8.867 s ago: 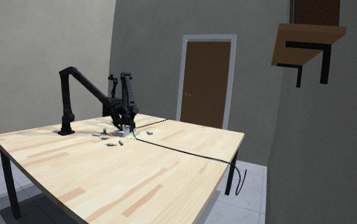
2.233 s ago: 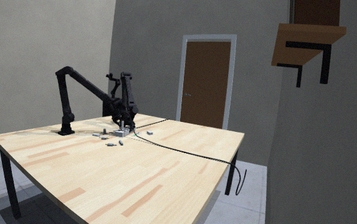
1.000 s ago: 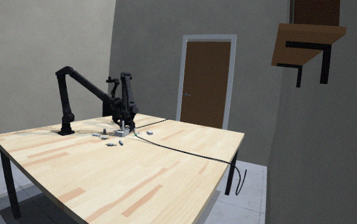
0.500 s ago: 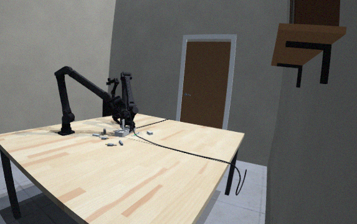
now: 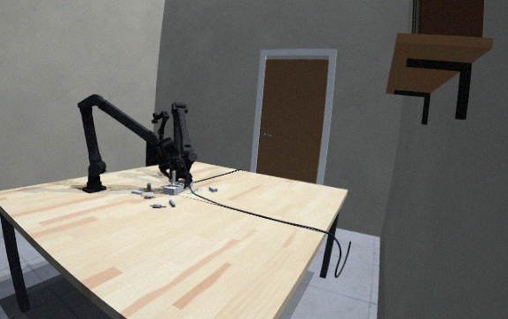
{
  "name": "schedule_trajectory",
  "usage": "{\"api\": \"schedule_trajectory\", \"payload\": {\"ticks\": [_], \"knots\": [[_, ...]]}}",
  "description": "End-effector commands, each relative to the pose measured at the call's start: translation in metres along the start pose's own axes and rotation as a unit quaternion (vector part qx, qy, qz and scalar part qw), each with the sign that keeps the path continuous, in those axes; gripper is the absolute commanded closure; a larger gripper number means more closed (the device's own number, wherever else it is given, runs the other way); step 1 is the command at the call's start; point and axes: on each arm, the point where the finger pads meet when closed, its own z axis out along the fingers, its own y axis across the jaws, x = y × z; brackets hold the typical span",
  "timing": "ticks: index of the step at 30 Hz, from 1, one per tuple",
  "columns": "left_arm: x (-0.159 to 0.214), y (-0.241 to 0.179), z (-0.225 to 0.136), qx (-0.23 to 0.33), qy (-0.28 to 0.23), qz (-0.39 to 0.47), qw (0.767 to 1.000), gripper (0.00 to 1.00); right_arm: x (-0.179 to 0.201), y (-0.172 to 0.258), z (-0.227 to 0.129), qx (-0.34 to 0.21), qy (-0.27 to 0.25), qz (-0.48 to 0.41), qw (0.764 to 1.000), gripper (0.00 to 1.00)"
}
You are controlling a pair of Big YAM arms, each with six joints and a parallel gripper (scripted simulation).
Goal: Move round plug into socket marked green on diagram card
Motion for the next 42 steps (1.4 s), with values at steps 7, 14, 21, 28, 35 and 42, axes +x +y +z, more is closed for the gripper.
{"api": "schedule_trajectory", "payload": {"ticks": [7, 14, 21, 28, 35, 42], "knots": [[0.022, -0.012, 0.007, 0.014, 0.027, -0.026, 0.999, 0.27, -0.028, -0.005, -0.015, 0.002, -0.025, -0.008, 1.0, 0.68], [-0.002, 0.002, 0.002, -0.002, 0.0, -0.01, 1.0, 0.27, -0.048, -0.005, -0.036, 0.002, -0.045, -0.008, 0.999, 0.68], [-0.018, 0.012, 0.0, -0.011, -0.014, -0.001, 1.0, 0.27, -0.064, -0.005, -0.077, 0.002, -0.047, -0.008, 0.999, 0.68], [-0.018, 0.012, 0.0, -0.011, -0.014, -0.001, 1.0, 0.0, -0.048, -0.005, -0.064, 0.001, -0.026, -0.008, 1.0, 0.68], [0.021, 0.0, -0.006, 0.006, 0.012, -0.014, 1.0, 0.0, -0.05, -0.005, -0.065, 0.002, -0.028, -0.008, 1.0, 0.68], [-0.001, 0.014, -0.029, -0.009, -0.006, -0.001, 1.0, 0.0, -0.052, -0.005, -0.065, 0.002, -0.032, -0.008, 0.999, 0.68]]}}
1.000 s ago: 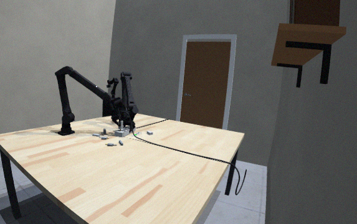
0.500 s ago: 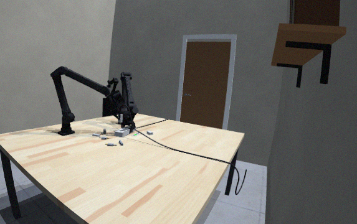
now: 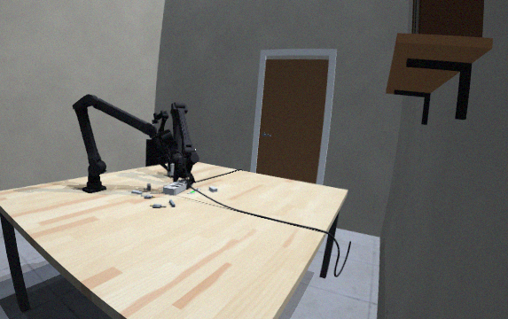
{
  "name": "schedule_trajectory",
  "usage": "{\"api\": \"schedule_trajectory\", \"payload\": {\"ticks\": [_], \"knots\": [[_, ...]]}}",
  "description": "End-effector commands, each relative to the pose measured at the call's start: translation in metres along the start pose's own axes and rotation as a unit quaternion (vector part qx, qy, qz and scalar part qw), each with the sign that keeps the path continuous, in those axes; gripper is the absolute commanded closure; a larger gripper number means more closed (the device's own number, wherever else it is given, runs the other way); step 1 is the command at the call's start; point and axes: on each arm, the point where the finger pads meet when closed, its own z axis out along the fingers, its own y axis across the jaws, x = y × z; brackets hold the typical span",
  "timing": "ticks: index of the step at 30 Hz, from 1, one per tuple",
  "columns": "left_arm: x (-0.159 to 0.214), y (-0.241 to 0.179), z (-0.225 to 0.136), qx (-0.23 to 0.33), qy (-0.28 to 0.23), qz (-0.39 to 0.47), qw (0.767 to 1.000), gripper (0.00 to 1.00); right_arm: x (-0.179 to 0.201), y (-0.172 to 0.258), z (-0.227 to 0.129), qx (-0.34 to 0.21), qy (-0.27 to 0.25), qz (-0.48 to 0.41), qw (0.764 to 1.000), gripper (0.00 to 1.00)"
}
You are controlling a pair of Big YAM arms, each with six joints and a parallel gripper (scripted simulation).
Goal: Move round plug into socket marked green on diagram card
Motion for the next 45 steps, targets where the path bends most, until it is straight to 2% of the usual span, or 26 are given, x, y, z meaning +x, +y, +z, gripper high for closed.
{"api": "schedule_trajectory", "payload": {"ticks": [1, 5, 10, 13, 18, 20, 23, 28, 35, 37, 39, 41, 45], "knots": [[-0.034, 0.021, -0.026, -0.024, -0.031, 0.031, 0.999, 0.0, -0.04, 0.005, -0.022, -0.006, -0.04, -0.013, 0.999, 0.68], [-0.041, 0.024, -0.036, -0.029, -0.036, 0.035, 0.998, 0.0, -0.04, 0.005, -0.022, -0.006, -0.04, -0.013, 0.999, 0.68], [-0.059, 0.027, -0.082, -0.044, -0.049, 0.047, 0.997, 0.0, -0.04, 0.005, -0.022, -0.006, -0.04, -0.013, 0.999, 0.68], [-0.04, 0.016, -0.08, -0.031, -0.036, 0.035, 0.998, 0.0, -0.04, 0.005, -0.022, -0.006, -0.04, -0.013, 0.999, 0.68], [-0.075, 0.031, -0.126, -0.043, -0.07, 0.032, 0.996, 0.0, -0.058, 0.018, -0.02, -0.011, -0.053, 0.004, 0.999, 0.68], [-0.075, 0.031, -0.126, -0.043, -0.07, 0.032, 0.996, 0.0, -0.058, 0.018, -0.02, -0.011, -0.053, 0.004, 0.999, 0.68], [-0.1, 0.033, -0.174, -0.046, -0.105, 0.023, 0.993, 0.0, -0.065, 0.038, -0.01, -0.012, -0.054, 0.011, 0.998, 0.68], [-0.118, 0.022, -0.226, -0.046, -0.142, 0.011, 0.989, 0.0, -0.064, 0.056, 0.005, -0.008, -0.036, 0.001, 0.999, 0.68], [-0.149, -0.009, -0.302, -0.05, -0.206, 0.0, 0.977, 0.0, -0.047, 0.054, 0.028, -0.004, -0.023, -0.007, 1.0, 0.68], [-0.149, -0.009, -0.302, -0.05, -0.206, 0.0, 0.977, 0.0, -0.047, 0.054, 0.028, -0.004, -0.023, -0.007, 1.0, 0.68], [-0.164, -0.028, -0.342, -0.061, -0.233, 0.004, 0.971, 0.0, -0.046, 0.052, 0.028, -0.004, -0.026, -0.005, 1.0, 0.68], [-0.17, -0.035, -0.356, -0.065, -0.242, 0.013, 0.968, 0.0, -0.048, 0.052, 0.025, -0.004, -0.03, -0.005, 1.0, 0.68], [-0.17, -0.033, -0.354, -0.062, -0.242, 0.009, 0.968, 0.0, -0.048, 0.052, 0.025, -0.004, -0.03, -0.005, 1.0, 0.68]]}}
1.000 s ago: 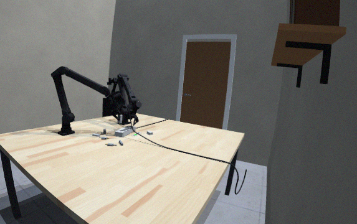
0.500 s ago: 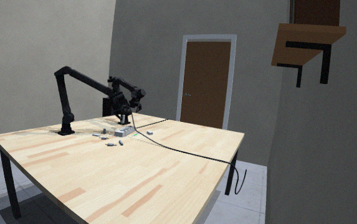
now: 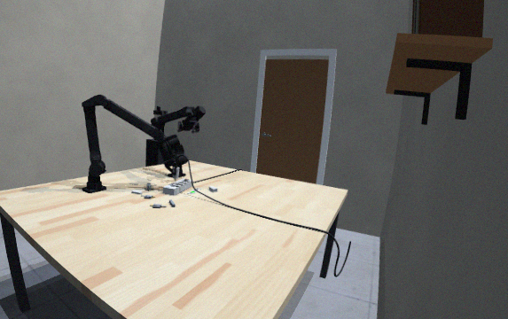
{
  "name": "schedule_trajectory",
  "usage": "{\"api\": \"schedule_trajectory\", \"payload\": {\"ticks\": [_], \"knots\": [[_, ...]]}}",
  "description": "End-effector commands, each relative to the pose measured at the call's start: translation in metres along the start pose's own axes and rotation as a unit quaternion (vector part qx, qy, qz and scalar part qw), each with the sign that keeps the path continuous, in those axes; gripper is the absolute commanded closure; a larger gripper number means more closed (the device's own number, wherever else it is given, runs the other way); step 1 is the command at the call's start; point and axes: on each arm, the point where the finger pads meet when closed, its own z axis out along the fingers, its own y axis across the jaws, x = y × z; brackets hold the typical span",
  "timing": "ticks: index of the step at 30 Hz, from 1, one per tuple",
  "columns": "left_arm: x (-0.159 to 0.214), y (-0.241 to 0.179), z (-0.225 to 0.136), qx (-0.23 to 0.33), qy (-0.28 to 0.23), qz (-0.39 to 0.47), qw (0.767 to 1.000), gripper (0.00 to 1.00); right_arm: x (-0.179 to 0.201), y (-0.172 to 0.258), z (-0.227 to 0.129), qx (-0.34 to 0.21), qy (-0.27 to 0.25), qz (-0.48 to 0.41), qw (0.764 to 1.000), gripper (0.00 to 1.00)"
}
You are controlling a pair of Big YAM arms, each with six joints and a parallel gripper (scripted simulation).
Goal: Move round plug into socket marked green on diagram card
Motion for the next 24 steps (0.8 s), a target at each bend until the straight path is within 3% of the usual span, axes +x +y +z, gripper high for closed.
{"api": "schedule_trajectory", "payload": {"ticks": [1, 4, 13, 24], "knots": [[-0.035, 0.004, -0.033, -0.009, -0.016, 0.007, 1.0, 0.0, -0.034, -0.001, -0.018, 0.002, -0.046, 0.011, 0.999, 0.68], [-0.035, 0.004, -0.033, -0.009, -0.016, 0.007, 1.0, 0.0, -0.052, -0.007, -0.028, 0.002, -0.054, 0.017, 0.998, 0.68], [-0.035, 0.002, -0.032, -0.004, -0.016, 0.01, 1.0, 0.0, -0.053, -0.004, -0.025, 0.002, -0.042, 0.013, 0.999, 0.68], [-0.036, 0.002, -0.032, -0.006, -0.016, 0.012, 1.0, 0.0, -0.025, -0.005, 0.005, 0.005, -0.041, 0.022, 0.999, 0.68]]}}
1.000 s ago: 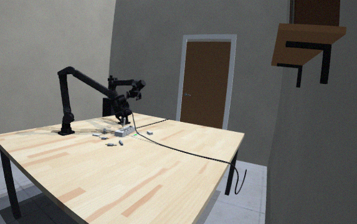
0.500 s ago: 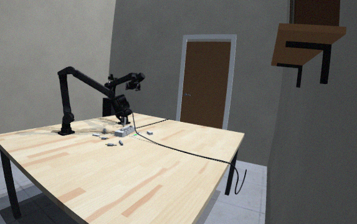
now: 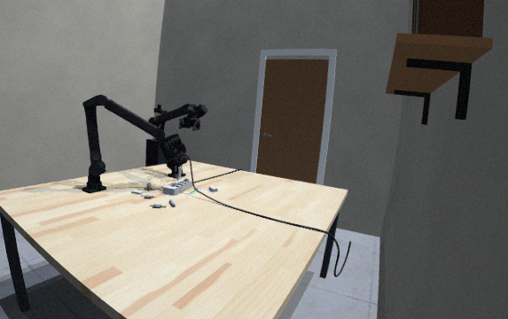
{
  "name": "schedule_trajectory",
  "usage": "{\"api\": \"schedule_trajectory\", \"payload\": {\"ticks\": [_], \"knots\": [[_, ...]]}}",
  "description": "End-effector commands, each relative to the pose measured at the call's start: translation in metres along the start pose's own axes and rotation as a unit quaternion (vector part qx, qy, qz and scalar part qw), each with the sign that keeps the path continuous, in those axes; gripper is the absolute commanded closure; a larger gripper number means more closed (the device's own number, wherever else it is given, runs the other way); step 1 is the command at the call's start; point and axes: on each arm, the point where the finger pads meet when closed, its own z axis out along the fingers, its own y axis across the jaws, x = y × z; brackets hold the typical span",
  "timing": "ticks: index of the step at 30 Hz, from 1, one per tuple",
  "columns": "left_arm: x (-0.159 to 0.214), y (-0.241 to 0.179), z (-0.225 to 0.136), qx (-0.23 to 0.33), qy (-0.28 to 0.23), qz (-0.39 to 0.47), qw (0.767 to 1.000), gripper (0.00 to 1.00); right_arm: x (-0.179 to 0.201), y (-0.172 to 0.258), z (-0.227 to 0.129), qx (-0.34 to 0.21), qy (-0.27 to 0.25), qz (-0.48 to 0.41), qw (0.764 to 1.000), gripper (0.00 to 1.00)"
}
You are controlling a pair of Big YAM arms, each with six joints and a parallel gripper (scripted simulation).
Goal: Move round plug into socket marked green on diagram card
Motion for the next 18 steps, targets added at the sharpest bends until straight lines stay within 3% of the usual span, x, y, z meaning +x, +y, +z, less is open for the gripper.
{"api": "schedule_trajectory", "payload": {"ticks": [1, 5, 12, 18], "knots": [[-0.028, 0.002, -0.01, -0.003, -0.013, 0.035, 0.999, 0.0, -0.009, -0.001, 0.005, 0.004, -0.03, 0.014, 0.999, 0.68], [-0.028, 0.002, -0.01, -0.003, -0.013, 0.035, 0.999, 0.0, -0.006, -0.001, 0.011, 0.004, -0.035, 0.014, 0.999, 0.68], [0.019, 0.012, -0.005, -0.025, 0.038, -0.01, 0.999, 0.0, -0.006, 0.0, 0.016, 0.005, -0.044, 0.014, 0.999, 0.68], [0.035, 0.015, -0.007, -0.036, 0.055, -0.024, 0.998, 0.0, -0.02, 0.001, 0.007, 0.003, -0.06, 0.013, 0.998, 0.68]]}}
